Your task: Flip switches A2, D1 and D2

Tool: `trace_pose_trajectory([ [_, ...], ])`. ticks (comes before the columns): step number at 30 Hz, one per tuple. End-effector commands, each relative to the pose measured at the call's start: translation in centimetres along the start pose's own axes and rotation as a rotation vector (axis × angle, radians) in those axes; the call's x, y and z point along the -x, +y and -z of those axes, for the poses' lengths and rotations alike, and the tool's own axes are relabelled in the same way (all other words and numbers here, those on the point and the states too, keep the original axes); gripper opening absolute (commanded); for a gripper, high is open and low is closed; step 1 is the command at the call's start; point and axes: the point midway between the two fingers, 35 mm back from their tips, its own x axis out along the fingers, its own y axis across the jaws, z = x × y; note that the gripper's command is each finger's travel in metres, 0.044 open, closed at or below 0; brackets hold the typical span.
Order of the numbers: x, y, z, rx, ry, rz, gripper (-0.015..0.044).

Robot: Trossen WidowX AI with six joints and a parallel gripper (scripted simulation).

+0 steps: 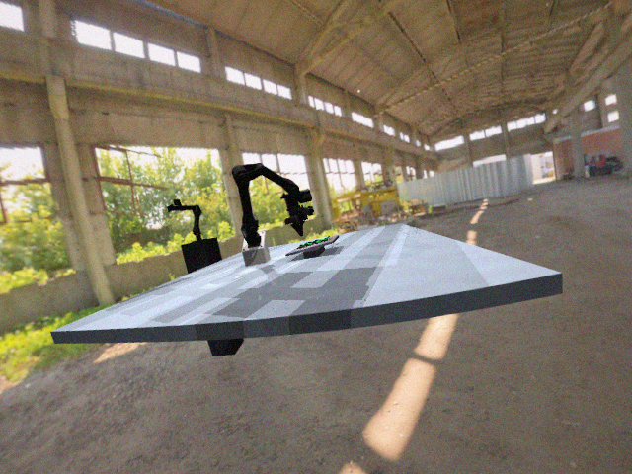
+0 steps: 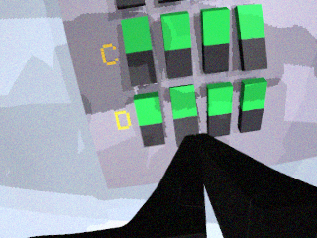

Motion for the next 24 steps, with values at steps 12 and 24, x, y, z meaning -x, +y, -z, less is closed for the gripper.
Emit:
trace_pose_trajectory([
  [12, 3.1, -1.2, -5.2, -0.016, -0.019, -0.01, 0.0],
  [24, 3.1, -1.2, -5.2, -0.016, -0.019, -0.01, 0.0],
])
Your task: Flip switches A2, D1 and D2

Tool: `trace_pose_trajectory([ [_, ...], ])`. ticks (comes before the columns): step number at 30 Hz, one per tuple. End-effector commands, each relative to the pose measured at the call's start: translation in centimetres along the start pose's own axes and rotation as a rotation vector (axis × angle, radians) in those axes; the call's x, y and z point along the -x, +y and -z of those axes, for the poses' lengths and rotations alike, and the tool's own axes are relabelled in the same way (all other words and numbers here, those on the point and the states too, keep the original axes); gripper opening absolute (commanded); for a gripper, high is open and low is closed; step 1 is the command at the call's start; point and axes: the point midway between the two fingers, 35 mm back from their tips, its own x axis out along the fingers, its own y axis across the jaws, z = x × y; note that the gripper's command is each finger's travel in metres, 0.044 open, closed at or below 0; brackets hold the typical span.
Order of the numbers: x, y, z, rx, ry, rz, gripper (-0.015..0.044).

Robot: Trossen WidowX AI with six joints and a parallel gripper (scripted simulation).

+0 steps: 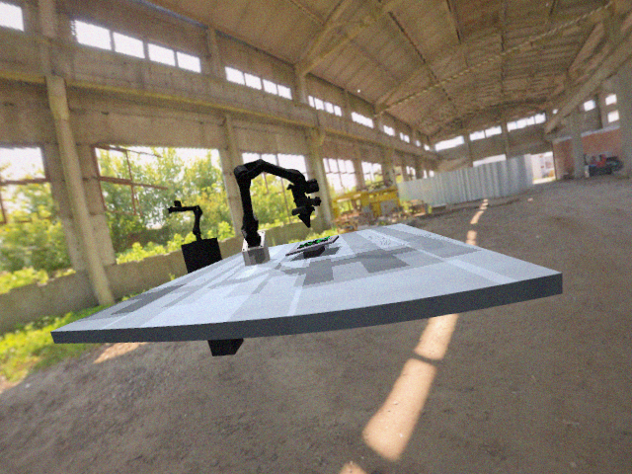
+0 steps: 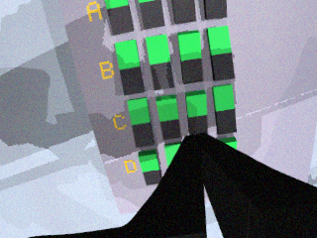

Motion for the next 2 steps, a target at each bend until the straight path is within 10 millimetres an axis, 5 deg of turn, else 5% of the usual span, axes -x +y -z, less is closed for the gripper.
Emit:
trace_pose_trajectory([
  [1, -0.03, -0.05, -0.03, 0.008, -0.001, 0.005, 0.0],
  [2, -0.03, -0.05, -0.03, 0.008, -0.001, 0.005, 0.0],
])
